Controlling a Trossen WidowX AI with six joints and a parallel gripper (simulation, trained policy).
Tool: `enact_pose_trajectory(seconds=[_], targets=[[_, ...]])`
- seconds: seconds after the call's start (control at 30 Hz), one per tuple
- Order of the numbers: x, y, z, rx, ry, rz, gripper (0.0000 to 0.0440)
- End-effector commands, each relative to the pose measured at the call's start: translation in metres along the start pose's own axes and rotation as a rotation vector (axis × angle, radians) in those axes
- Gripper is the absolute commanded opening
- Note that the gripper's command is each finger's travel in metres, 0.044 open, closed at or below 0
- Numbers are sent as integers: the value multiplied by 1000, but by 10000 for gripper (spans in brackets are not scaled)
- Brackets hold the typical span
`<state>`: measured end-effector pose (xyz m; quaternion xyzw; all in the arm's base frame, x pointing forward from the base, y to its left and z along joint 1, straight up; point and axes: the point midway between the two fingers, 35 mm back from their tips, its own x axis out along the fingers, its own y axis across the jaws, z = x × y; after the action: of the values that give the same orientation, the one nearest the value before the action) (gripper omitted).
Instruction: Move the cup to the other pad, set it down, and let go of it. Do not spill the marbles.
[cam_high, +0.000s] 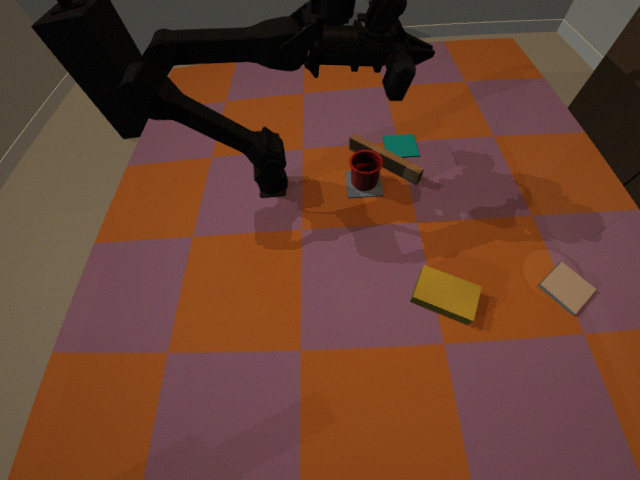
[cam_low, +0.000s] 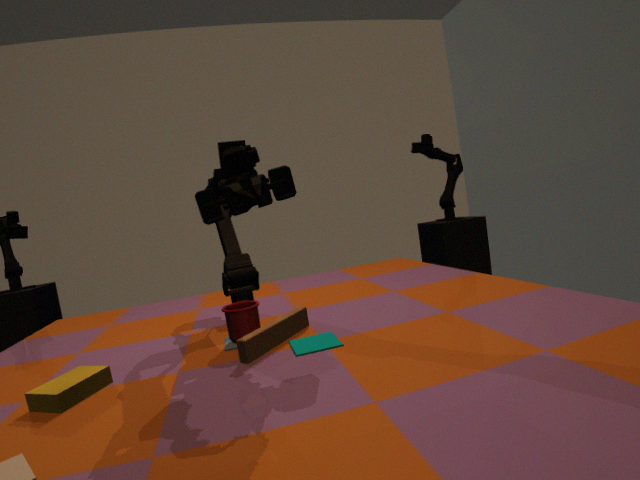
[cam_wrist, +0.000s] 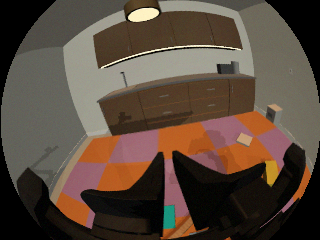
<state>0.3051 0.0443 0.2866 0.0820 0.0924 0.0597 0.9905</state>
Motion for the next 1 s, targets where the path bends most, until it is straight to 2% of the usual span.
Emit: enact_pose_trajectory(seconds=[0.0,0.13,0.43,0.97], targets=[[0,11,-6,45,60,25,58],[-1,20,-12,81,119,42,73],[-5,36,-23,152,255,53,66],[-13,52,-42,245,505,4,84]])
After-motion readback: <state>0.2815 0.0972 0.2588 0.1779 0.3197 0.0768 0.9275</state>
